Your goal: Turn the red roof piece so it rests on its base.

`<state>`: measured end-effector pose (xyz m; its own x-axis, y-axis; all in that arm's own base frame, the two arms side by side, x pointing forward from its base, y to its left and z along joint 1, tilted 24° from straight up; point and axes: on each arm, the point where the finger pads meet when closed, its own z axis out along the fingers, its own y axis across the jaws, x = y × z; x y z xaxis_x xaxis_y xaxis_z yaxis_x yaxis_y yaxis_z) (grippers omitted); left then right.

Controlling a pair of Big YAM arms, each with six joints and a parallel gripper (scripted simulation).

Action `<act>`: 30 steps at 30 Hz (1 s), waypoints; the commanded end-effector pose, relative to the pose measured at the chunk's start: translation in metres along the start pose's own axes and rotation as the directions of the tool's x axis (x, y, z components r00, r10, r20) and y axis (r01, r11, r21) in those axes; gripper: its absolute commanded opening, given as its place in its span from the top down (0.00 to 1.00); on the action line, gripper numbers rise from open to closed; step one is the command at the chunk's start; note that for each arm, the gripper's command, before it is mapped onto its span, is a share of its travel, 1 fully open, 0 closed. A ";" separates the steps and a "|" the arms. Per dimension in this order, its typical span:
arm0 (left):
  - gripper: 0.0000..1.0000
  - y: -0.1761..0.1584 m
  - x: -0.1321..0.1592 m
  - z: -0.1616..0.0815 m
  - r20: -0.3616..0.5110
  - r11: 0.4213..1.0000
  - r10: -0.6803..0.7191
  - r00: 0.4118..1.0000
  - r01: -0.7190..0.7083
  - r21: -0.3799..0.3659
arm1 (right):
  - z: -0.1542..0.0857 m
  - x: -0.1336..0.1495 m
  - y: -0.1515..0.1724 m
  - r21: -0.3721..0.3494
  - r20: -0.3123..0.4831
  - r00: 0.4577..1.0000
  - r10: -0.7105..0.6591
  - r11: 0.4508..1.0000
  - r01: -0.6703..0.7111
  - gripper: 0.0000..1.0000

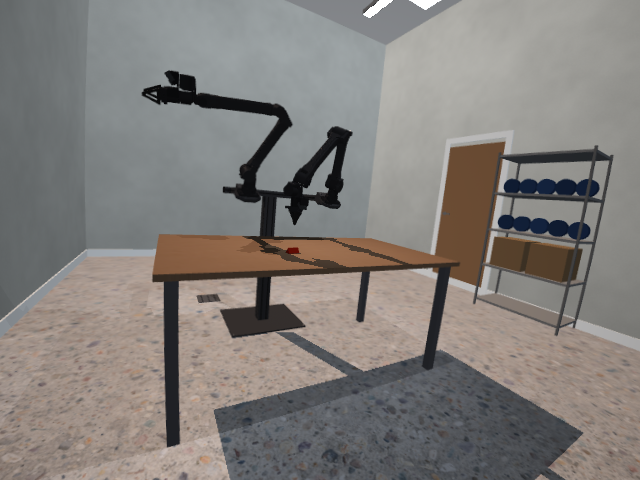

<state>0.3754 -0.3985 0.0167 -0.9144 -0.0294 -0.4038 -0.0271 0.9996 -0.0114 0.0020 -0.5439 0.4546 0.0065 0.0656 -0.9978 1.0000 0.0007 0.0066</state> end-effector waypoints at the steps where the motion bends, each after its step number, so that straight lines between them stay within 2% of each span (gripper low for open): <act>1: 1.00 -0.005 -0.002 -0.010 0.006 1.000 -0.007 1.000 0.007 0.010 | -0.003 -0.047 -0.003 0.004 0.068 0.998 -0.007 1.000 0.006 0.00; 26: 1.00 -0.005 -0.003 -0.010 0.006 1.000 -0.008 1.000 0.008 0.009 | -0.003 -0.047 -0.003 0.004 0.068 0.998 -0.007 1.000 0.006 0.00; 27: 0.00 -0.005 -0.003 -0.010 0.006 1.000 -0.008 1.000 0.008 0.009 | -0.003 -0.047 -0.003 0.004 0.068 0.998 -0.007 1.000 0.006 0.00; 30: 0.00 -0.005 -0.003 -0.010 0.006 1.000 -0.004 1.000 0.004 0.009 | -0.003 -0.047 -0.003 0.004 0.068 0.998 -0.007 1.000 0.006 0.00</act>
<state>0.3753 -0.3985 0.0165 -0.9144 -0.0293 -0.4036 -0.0271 0.9996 -0.0111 0.0020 -0.5439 0.4546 0.0065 0.0656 -0.9978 1.0000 0.0007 0.0066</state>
